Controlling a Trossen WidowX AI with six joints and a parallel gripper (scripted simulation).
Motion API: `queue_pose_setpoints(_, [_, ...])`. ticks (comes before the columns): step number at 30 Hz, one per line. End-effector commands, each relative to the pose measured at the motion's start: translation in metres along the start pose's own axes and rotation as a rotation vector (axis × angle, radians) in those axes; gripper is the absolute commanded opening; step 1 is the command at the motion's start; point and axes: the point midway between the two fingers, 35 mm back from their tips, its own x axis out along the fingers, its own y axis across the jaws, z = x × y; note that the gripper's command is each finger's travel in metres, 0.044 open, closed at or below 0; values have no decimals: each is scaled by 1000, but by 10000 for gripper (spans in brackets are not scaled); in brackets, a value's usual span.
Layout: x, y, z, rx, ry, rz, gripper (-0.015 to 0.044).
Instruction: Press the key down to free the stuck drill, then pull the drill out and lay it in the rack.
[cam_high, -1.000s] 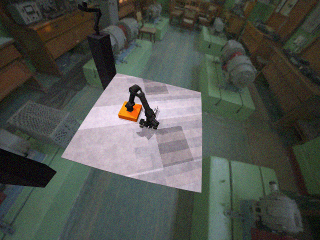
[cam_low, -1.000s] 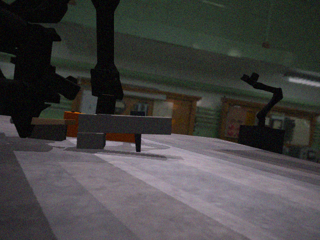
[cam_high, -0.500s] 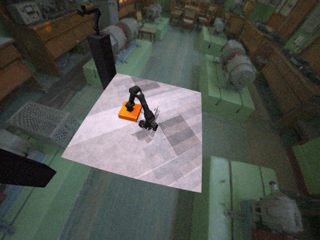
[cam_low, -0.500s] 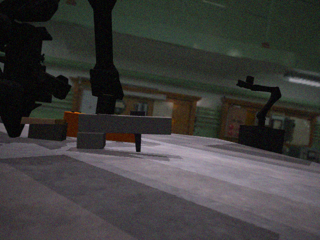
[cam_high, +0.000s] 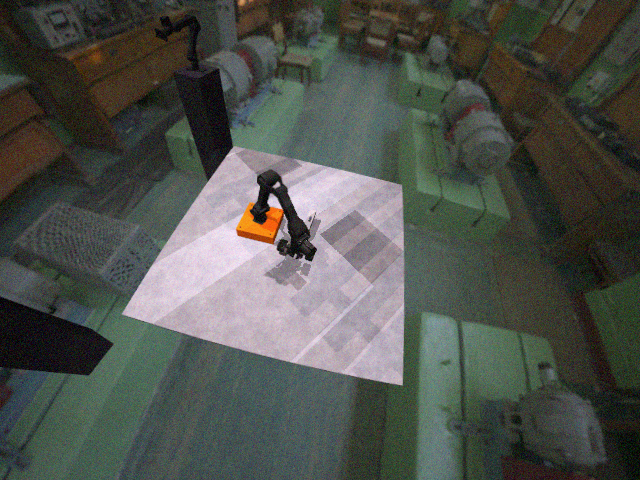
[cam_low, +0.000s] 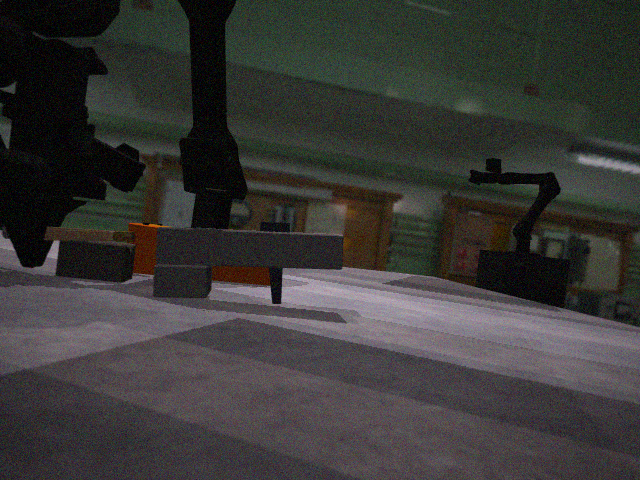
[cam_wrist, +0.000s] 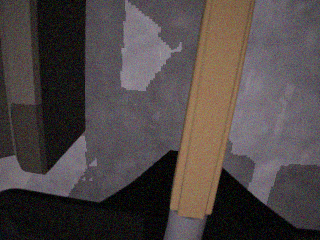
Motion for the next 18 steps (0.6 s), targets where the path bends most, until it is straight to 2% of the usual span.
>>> queue_pose_setpoints(1, [-3,0,0,-3,2,-1,0])
queue_pose_setpoints(18, [-11,1,1,-3,2,-1,0])
